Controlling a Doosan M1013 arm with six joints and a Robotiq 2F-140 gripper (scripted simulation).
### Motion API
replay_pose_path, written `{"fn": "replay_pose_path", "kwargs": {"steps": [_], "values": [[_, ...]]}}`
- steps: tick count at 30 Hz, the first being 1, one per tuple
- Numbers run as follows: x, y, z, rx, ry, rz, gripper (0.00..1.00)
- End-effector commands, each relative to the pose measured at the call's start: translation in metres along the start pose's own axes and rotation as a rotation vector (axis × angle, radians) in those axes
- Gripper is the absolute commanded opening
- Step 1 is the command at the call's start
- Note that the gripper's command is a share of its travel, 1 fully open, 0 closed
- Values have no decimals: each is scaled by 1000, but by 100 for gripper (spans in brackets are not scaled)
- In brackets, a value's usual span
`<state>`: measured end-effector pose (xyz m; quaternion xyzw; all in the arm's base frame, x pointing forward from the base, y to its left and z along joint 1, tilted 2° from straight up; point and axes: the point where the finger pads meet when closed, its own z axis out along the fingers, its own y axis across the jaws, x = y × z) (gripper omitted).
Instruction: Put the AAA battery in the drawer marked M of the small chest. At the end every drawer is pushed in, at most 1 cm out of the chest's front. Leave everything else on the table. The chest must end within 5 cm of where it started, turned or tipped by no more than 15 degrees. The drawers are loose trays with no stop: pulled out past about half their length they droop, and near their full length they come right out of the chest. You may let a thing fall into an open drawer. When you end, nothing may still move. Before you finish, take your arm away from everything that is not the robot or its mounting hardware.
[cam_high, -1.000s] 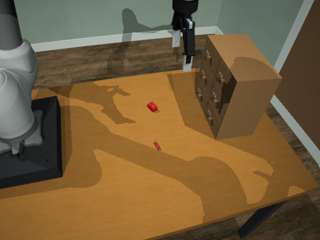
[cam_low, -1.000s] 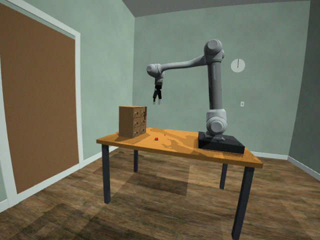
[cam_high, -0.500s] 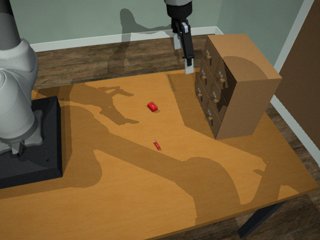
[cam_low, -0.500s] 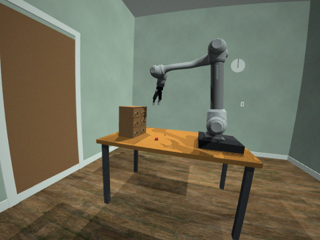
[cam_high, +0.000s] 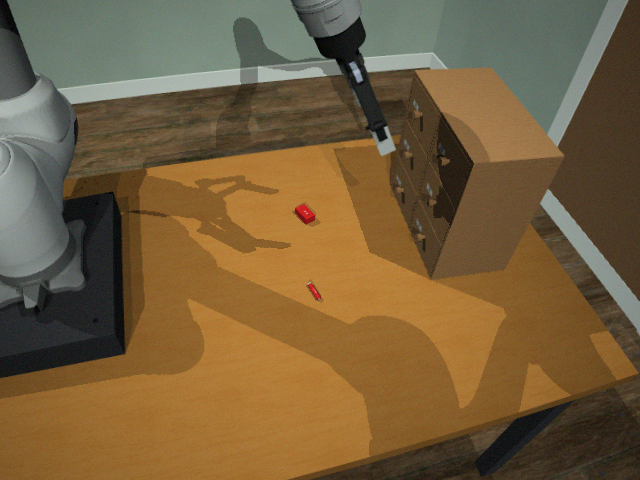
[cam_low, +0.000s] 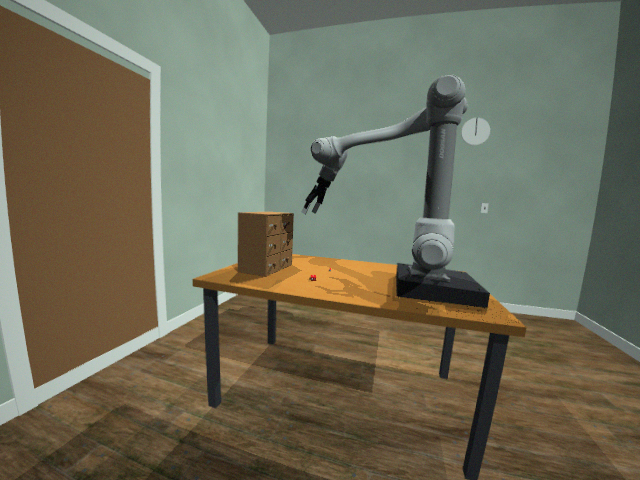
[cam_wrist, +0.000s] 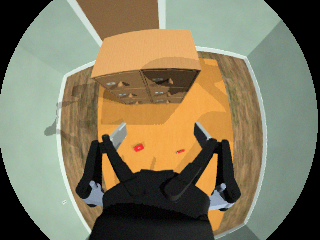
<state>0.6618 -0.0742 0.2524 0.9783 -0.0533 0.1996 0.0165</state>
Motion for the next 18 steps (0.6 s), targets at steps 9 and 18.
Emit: {"fn": "replay_pose_path", "kwargs": {"steps": [9, 18], "values": [[9, 0, 25, 1, 288, 0, 100], [14, -2, 36, 6, 416, -1, 100]]}}
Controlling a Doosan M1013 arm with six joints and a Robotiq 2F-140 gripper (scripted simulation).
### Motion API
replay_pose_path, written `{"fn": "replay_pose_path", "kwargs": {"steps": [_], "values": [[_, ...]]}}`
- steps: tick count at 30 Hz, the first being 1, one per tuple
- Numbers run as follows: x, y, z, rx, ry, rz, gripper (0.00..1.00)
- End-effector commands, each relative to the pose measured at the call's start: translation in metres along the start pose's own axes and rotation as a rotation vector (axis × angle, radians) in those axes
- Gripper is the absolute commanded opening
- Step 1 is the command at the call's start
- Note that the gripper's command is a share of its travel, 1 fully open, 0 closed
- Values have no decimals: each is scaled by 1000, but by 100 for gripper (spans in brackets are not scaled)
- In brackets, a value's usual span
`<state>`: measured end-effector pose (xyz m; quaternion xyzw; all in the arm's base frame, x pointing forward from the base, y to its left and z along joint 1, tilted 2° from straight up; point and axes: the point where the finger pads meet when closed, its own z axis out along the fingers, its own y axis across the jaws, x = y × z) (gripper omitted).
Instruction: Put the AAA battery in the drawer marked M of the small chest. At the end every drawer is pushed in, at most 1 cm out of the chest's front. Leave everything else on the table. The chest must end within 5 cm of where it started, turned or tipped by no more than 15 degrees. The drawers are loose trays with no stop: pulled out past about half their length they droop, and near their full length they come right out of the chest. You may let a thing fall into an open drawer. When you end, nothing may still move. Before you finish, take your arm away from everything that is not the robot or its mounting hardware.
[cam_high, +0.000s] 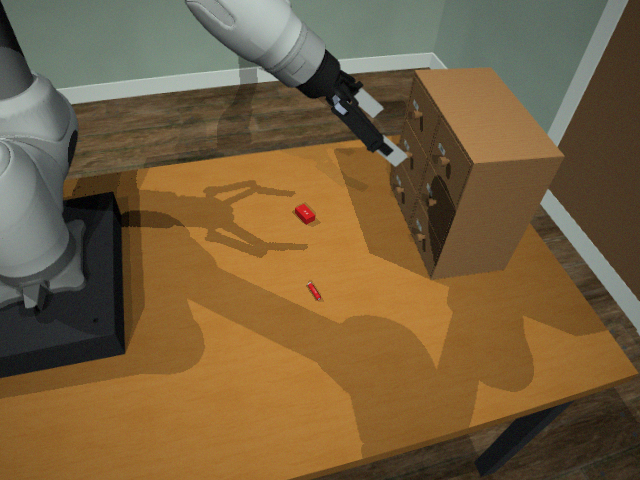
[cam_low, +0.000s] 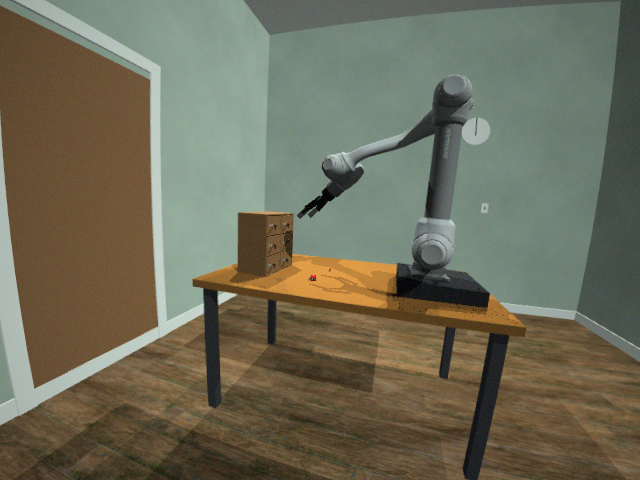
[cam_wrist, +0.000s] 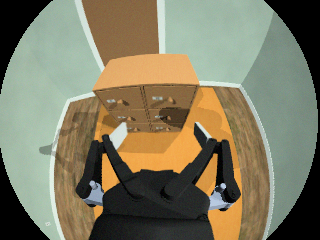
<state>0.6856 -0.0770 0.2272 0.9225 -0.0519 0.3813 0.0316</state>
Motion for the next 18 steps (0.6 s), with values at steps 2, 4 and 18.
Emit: {"fn": "replay_pose_path", "kwargs": {"steps": [2, 4, 18], "values": [[0, -1, 5, 15, 52, -1, 100], [0, -1, 6, 16, 62, -1, 100], [2, -4, 8, 25, 96, -1, 100]]}}
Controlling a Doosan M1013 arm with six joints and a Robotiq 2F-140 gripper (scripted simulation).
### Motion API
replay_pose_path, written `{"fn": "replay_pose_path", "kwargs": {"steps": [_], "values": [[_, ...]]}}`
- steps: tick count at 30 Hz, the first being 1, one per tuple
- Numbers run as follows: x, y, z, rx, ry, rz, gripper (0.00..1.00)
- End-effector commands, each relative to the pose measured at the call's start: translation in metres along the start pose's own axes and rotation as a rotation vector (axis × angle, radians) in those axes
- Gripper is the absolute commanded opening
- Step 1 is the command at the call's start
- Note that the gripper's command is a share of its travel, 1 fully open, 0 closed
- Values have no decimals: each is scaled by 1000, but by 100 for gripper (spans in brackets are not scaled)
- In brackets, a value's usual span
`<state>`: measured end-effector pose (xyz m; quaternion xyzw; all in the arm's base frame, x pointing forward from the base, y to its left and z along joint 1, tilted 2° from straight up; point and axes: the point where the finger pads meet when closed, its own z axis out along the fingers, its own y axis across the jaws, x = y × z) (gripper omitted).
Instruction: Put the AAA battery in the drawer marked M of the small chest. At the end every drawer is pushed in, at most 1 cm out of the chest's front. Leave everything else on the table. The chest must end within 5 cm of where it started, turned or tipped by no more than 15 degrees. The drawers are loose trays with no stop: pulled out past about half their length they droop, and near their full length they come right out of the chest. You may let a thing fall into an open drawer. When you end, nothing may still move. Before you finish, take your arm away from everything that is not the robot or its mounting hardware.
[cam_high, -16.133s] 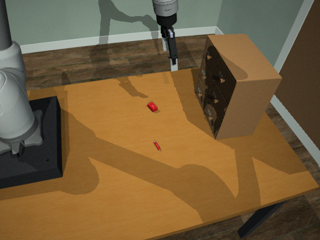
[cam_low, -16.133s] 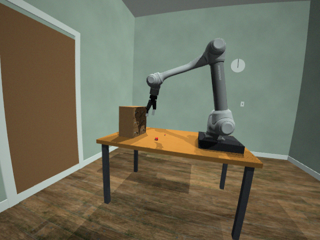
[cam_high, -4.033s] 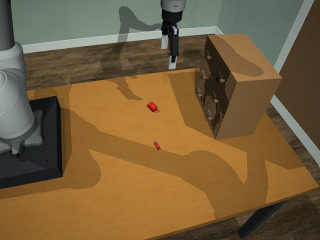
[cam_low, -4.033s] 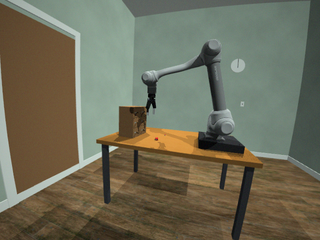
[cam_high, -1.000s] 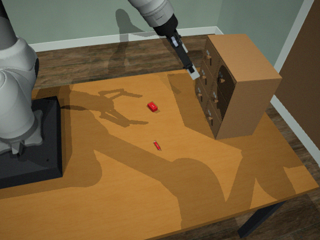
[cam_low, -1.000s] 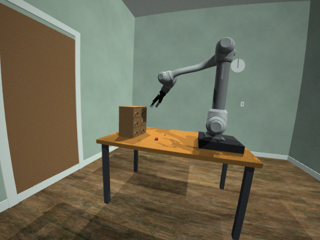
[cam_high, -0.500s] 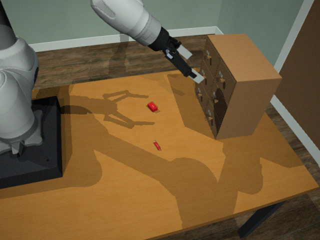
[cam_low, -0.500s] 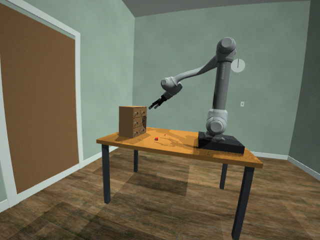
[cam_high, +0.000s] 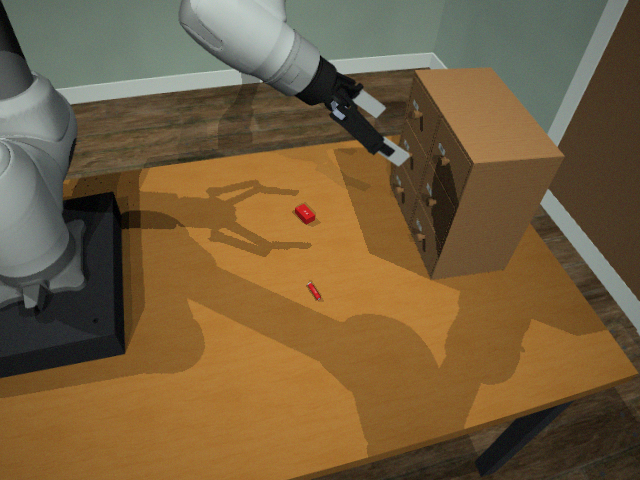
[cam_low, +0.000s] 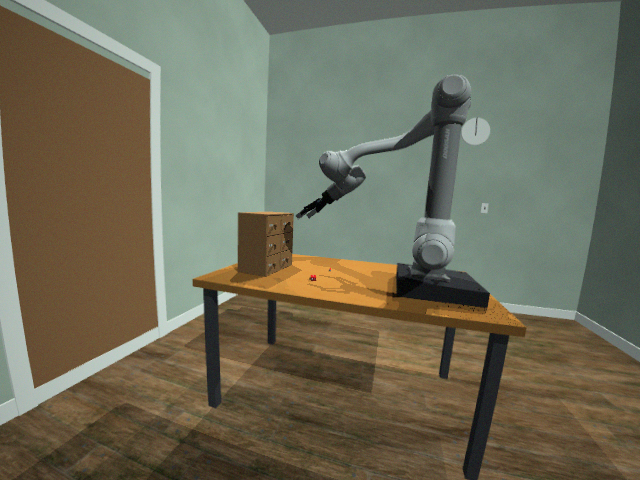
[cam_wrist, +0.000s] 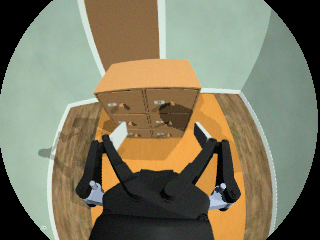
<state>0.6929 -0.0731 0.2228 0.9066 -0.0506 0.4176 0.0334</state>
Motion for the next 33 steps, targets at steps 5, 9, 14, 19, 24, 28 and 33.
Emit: {"fn": "replay_pose_path", "kwargs": {"steps": [5, 9, 14, 19, 24, 28, 33], "values": [[-1, 3, 2, 17, 26, 0, 100], [-3, 4, 2, 14, 30, 0, 100], [-4, 1, 3, 22, 36, 0, 100], [-4, 0, 5, 27, 49, 0, 100], [-3, 1, 6, 23, 63, 0, 100], [-3, 2, 6, 20, 69, 0, 100], [-3, 3, 8, 17, 95, 0, 100]]}}
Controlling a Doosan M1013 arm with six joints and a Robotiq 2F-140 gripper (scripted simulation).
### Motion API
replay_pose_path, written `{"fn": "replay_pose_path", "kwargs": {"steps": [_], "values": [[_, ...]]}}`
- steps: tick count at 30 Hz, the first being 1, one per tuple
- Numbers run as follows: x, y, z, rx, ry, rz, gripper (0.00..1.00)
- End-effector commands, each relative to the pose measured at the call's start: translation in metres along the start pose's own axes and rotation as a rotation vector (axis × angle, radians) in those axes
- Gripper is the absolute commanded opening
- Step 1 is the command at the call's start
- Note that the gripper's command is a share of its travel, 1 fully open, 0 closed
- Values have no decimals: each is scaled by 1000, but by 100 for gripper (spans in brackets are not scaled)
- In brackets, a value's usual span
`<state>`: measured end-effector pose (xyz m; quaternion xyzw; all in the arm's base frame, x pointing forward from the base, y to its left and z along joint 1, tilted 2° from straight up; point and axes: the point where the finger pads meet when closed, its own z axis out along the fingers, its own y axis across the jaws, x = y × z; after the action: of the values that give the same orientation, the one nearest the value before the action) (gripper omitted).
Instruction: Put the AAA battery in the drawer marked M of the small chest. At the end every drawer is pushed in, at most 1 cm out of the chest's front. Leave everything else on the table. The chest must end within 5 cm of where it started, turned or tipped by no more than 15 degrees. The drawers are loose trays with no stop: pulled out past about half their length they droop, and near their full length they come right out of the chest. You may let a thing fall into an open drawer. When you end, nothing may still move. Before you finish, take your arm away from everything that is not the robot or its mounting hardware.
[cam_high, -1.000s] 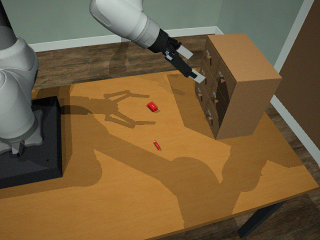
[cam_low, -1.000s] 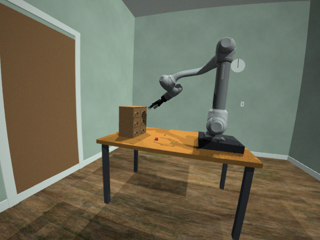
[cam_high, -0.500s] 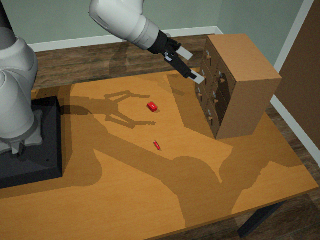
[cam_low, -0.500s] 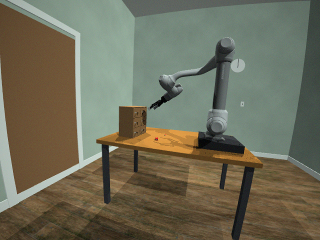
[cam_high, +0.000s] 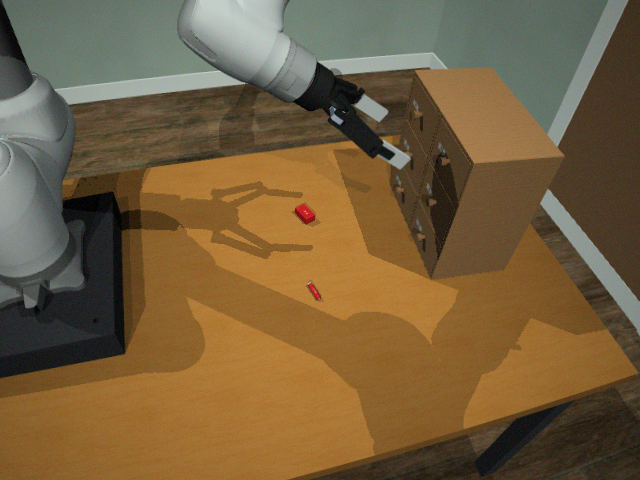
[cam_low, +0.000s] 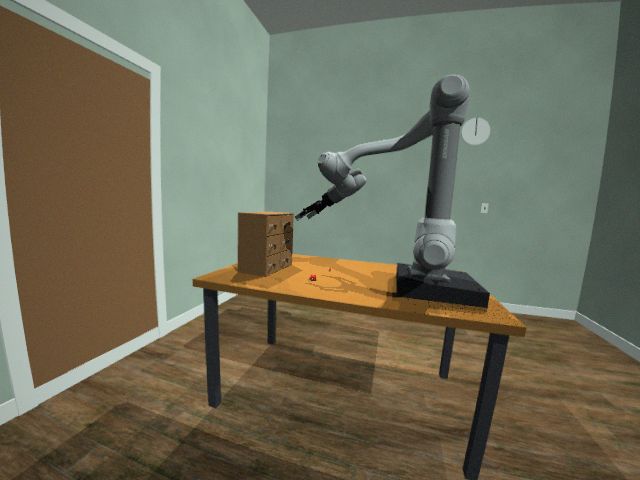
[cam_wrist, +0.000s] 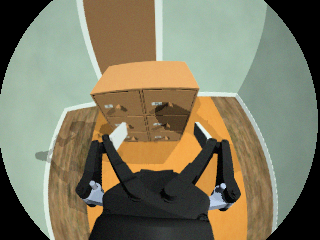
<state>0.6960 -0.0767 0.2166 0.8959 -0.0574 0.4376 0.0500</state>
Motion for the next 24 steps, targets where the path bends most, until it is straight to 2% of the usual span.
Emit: {"fn": "replay_pose_path", "kwargs": {"steps": [1, 24], "values": [[-1, 0, 2, 52, 57, 2, 100], [-5, 0, 35, 46, 416, 10, 100]]}}
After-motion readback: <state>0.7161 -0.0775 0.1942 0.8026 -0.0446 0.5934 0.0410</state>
